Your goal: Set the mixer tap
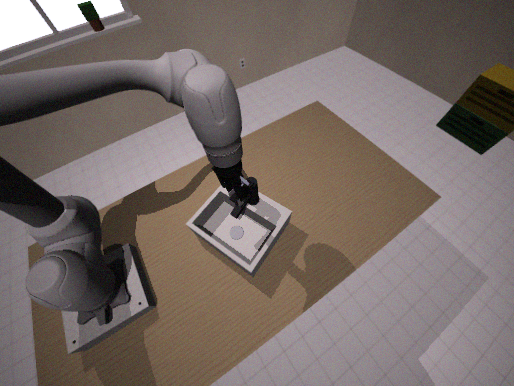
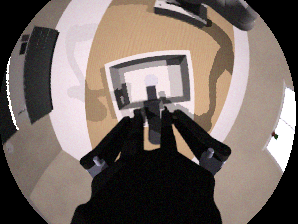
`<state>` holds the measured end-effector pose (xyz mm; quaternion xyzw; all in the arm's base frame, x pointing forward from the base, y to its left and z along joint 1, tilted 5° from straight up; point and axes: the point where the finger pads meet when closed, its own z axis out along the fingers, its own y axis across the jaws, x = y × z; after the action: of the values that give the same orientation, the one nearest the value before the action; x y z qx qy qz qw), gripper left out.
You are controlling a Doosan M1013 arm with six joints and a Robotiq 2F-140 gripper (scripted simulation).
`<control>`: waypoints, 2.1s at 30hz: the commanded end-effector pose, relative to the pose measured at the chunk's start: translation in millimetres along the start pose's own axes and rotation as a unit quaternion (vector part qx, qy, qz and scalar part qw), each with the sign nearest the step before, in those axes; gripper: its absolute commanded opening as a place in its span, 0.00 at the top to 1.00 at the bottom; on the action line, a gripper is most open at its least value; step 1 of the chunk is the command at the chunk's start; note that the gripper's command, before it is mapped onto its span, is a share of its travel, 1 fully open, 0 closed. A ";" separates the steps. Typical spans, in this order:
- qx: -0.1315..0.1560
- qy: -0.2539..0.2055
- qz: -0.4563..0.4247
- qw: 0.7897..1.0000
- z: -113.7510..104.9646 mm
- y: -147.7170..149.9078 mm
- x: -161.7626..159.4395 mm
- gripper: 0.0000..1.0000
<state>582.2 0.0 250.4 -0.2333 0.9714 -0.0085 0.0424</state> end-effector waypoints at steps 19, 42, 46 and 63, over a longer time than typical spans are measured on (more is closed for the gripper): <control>0.000 0.000 0.000 1.000 -8.7 0.0 -3.1 1.00; 0.000 0.000 0.000 1.000 -8.7 0.0 -3.1 1.00; 0.000 0.000 0.000 1.000 -8.7 0.0 -3.1 1.00; 0.000 0.000 0.000 1.000 -8.7 0.0 -3.1 0.61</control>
<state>584.3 1.4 259.3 -0.2333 0.9714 -0.0085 0.0424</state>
